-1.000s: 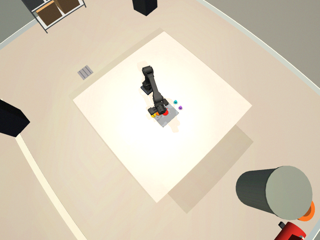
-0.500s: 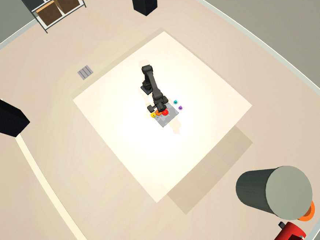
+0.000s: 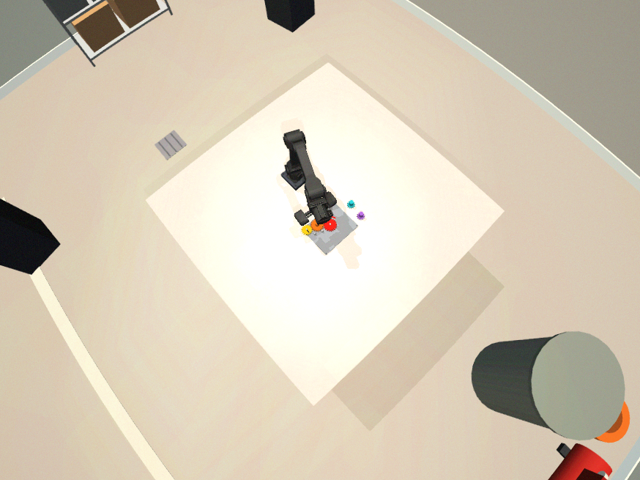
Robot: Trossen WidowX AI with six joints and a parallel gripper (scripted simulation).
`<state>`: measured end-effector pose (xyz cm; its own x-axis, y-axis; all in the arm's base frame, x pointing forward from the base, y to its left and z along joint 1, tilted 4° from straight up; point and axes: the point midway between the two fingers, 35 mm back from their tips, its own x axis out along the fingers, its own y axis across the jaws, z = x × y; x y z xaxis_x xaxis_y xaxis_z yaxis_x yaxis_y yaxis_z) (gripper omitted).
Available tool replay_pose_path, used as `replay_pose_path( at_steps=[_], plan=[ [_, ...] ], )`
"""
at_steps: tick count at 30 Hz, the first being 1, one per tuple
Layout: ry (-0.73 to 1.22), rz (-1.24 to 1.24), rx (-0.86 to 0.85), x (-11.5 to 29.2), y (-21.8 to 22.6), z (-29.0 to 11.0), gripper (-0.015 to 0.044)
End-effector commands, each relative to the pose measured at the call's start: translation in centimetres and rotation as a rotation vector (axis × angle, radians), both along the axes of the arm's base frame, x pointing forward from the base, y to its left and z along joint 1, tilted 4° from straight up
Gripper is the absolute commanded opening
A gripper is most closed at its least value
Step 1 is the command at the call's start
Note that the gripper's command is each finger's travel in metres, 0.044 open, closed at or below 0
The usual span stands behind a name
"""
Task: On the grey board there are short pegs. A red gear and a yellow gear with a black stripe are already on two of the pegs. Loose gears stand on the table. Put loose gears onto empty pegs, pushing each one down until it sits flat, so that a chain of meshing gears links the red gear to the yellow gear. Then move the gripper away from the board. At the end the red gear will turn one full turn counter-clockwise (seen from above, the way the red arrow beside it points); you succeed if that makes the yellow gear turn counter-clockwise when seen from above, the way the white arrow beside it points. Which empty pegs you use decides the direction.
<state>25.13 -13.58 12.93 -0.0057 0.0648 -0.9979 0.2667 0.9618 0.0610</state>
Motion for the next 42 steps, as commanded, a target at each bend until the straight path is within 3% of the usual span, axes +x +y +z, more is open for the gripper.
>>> replay_pose_path(
  at_steps=[1,26,35,42],
  plan=[
    [0.000,0.004,0.000,0.0,0.0,0.0,0.0440],
    [-0.003,0.011,-0.002,0.5,0.9,0.2,0.0440],
    [-0.020,0.039,-0.006,4.4,11.9,2.5,0.0440],
    [-0.016,0.023,0.007,3.8,22.0,4.4,0.0440]
  ],
)
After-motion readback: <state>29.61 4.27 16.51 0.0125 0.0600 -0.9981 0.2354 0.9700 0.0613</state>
